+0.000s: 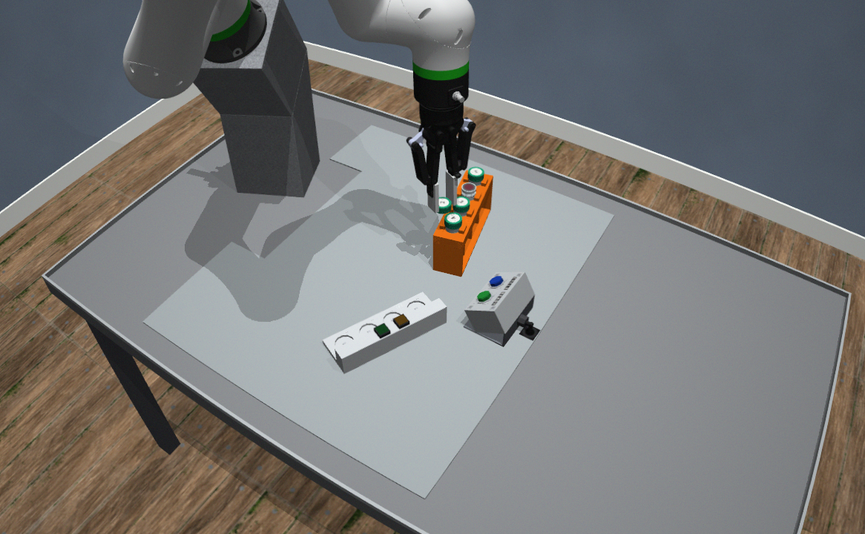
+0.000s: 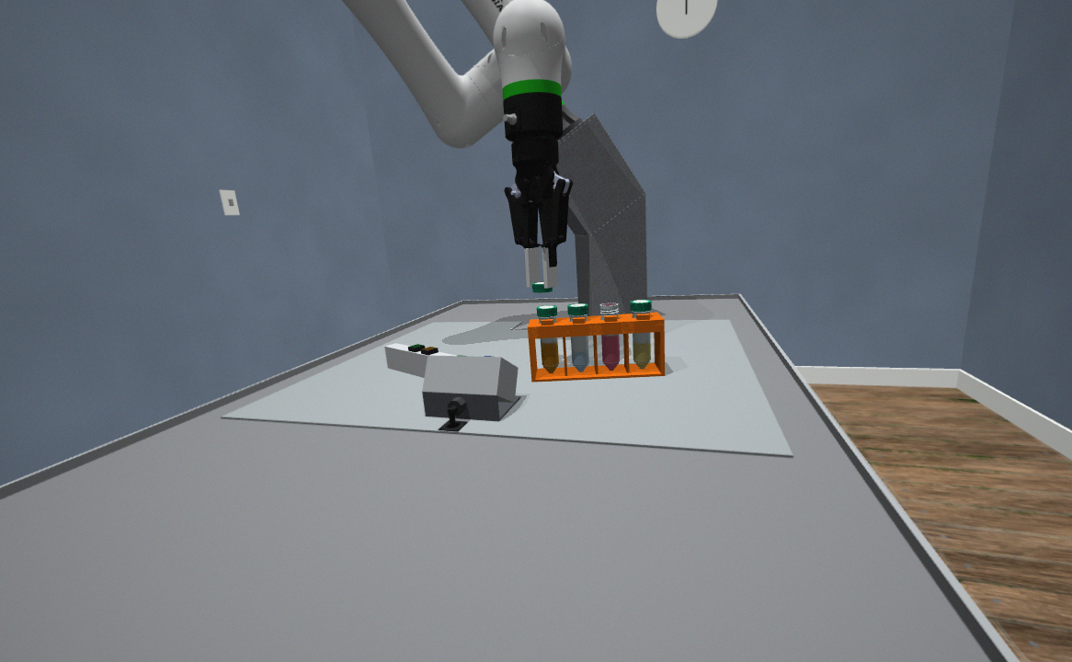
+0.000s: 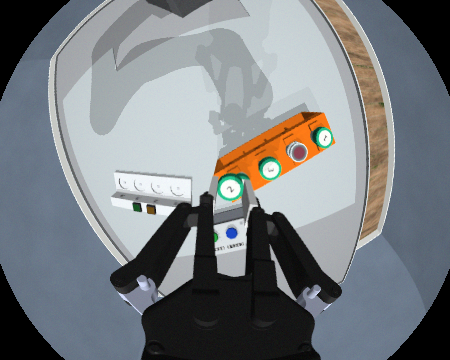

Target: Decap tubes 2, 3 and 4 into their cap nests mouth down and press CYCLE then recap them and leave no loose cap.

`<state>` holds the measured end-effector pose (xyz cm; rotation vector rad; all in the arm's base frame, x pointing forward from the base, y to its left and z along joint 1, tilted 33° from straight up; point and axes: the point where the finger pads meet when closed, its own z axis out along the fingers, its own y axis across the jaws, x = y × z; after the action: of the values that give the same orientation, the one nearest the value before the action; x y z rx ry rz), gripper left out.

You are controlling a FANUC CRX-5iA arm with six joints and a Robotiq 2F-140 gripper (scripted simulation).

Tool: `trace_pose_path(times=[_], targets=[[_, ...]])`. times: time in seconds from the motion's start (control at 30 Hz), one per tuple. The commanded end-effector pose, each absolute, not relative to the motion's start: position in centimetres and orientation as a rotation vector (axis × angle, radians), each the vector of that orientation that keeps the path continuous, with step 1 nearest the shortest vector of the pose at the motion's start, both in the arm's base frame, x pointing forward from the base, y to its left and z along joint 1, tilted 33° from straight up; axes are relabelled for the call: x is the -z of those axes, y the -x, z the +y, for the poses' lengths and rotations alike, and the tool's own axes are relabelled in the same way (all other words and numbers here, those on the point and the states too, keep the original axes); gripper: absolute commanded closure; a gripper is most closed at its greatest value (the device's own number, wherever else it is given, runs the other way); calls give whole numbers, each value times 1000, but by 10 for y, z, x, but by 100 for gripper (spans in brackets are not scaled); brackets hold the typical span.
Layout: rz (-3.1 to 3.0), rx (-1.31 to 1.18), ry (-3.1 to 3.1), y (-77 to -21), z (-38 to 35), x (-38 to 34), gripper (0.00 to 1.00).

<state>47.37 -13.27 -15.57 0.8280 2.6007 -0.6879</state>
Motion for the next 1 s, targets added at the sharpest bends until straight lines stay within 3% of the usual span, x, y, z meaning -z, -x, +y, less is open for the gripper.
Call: trace_pose_path(times=[0.0, 0.97], targets=[[2638, 693, -813, -469, -158, 140, 100], [2638, 693, -813, -444, -290, 62, 100]])
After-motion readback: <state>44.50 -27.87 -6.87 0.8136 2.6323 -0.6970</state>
